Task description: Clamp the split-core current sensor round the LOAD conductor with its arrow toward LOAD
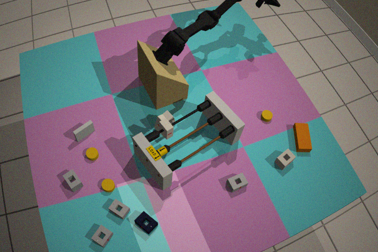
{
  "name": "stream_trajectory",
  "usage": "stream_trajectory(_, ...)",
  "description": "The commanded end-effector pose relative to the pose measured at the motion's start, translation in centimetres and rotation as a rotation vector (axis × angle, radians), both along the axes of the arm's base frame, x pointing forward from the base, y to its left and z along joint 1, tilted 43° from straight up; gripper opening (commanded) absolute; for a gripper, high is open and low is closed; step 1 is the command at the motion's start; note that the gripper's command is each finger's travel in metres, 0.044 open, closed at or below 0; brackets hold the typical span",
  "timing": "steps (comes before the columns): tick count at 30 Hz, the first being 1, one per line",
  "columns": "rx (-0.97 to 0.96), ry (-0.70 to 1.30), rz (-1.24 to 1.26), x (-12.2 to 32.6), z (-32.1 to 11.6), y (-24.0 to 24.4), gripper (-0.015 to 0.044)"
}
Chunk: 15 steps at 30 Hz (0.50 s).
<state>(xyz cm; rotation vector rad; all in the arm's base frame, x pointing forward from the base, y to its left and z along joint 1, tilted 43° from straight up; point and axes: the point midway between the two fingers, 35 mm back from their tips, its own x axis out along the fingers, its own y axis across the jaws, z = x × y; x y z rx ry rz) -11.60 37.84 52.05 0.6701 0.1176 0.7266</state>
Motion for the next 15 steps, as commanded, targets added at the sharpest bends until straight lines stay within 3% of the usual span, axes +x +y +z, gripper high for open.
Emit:
stream_trajectory(1,0.002,-0.005,0.003,0.0,0.2,-0.2,0.0026)
stream_trajectory(9,0.078,-0.218,0.066,2.1,7.6,-9.3,0.0236)
stream_trajectory(15,0.153,-0.356,0.017,6.5,11.1,-17.2,0.0394)
